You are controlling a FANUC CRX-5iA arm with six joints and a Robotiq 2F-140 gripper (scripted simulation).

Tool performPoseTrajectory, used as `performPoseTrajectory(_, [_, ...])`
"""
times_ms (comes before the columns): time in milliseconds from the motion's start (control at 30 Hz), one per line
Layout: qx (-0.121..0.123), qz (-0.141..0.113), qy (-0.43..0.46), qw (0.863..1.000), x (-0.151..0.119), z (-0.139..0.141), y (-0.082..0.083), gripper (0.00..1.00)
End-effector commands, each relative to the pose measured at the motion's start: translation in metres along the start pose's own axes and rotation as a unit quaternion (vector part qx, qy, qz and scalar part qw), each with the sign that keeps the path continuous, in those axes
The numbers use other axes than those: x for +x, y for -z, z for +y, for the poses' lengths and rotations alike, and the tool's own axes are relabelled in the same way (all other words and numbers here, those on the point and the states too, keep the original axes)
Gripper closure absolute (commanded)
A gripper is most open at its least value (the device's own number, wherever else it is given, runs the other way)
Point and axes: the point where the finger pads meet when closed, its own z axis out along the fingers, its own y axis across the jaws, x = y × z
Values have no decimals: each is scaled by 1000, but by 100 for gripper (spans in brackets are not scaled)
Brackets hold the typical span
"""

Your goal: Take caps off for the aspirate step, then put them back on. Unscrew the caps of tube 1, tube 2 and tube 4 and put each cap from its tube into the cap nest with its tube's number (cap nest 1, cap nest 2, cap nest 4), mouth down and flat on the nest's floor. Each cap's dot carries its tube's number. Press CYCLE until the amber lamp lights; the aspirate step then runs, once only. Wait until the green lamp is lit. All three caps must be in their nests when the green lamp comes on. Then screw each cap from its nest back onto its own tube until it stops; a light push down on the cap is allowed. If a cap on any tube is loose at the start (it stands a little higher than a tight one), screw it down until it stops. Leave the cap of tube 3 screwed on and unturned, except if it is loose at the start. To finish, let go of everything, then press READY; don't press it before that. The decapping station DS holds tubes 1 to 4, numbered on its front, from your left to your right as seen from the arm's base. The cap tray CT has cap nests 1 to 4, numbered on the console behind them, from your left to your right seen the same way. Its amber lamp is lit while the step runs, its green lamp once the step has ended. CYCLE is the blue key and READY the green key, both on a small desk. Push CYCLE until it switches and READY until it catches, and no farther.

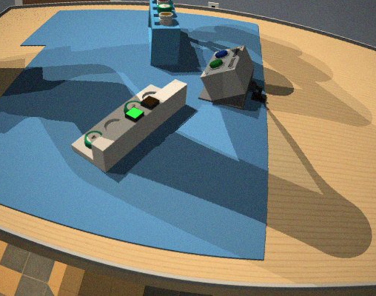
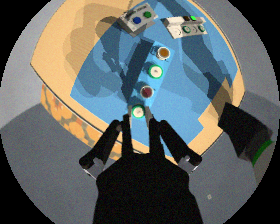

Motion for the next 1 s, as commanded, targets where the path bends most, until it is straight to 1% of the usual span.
performPoseTrajectory(0, [0, 1, -63, 998, 0, 0, 0, 100])
performPoseTrajectory(133, [1, 1, -130, 992, 0, 0, 0, 100])
performPoseTrajectory(300, [1, 1, -212, 977, 0, 0, -1, 100])
performPoseTrajectory(367, [1, 1, -212, 977, 0, 0, -1, 100])
performPoseTrajectory(500, [1, 1, -277, 961, 0, 0, -1, 100])
performPoseTrajectory(667, [1, 1, -356, 935, 0, 0, -1, 100])
performPoseTrajectory(700, [1, 1, -364, 931, 0, 0, -1, 100])
performPoseTrajectory(833, [1, 1, -364, 931, 0, 0, -1, 100])
performPoseTrajectory(867, [1, 1, -364, 931, 0, 0, -1, 65])
performPoseTrajectory(967, [1, 1, -364, 931, 0, 0, -1, 65])
